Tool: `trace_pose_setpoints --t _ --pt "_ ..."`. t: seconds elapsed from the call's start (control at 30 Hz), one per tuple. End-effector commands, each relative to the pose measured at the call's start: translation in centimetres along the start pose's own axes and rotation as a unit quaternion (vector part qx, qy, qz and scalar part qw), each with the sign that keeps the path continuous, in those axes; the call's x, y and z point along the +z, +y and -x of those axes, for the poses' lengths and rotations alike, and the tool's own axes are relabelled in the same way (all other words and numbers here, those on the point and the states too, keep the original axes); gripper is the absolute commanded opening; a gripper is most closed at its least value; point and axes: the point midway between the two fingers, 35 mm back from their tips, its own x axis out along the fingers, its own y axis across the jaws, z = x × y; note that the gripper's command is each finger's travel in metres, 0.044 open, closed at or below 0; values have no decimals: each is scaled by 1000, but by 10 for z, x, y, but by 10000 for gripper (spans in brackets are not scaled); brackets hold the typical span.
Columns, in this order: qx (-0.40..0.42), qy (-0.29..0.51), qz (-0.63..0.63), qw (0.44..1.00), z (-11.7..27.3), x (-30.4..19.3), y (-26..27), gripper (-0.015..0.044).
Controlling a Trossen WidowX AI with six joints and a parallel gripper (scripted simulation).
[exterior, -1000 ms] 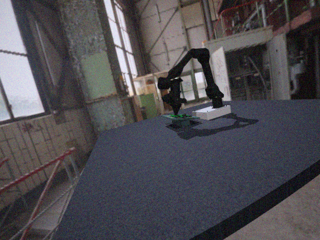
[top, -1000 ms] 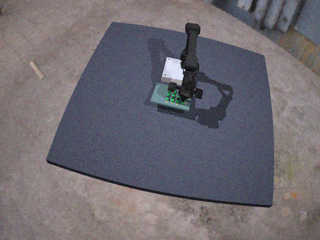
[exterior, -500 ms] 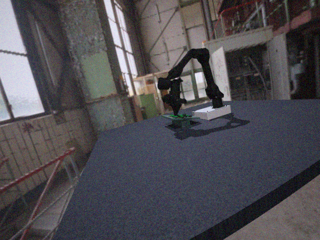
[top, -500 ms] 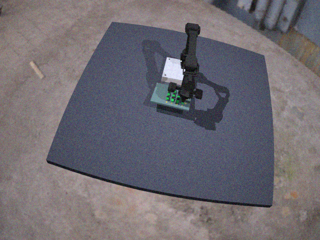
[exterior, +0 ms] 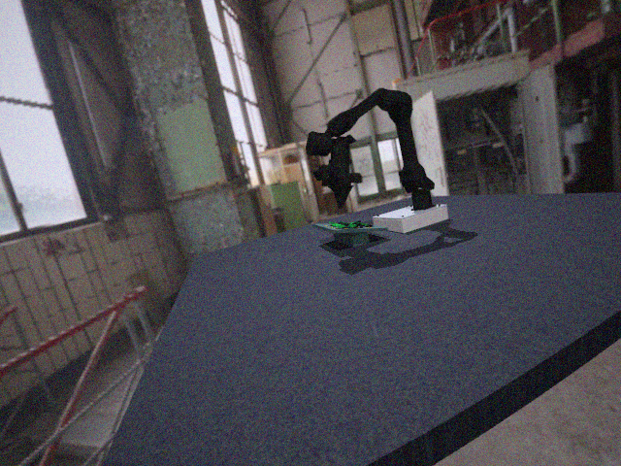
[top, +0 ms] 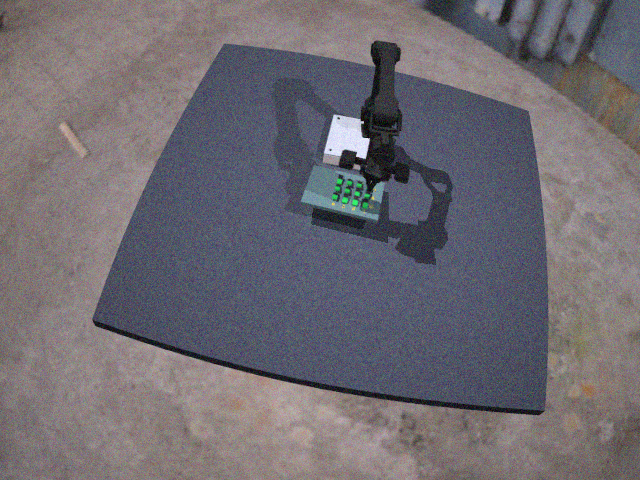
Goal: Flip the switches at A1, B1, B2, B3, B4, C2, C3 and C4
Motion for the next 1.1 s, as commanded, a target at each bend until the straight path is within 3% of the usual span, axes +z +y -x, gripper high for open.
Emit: trace_pose_setpoints --t 0.0,0.3,0.43,0.57,1.07 --pt "-2 -3 -1 1000 13 -2 -1 0" --pt "-2 0 -1 1000 12 -61 -1 0" --pt "-2 -1 -1 1000 10 -61 -1 0" --pt "-2 -13 -1 1000 -21 -62 -1 0" --pt "-2 -14 -1 1000 -34 -62 -1 0"
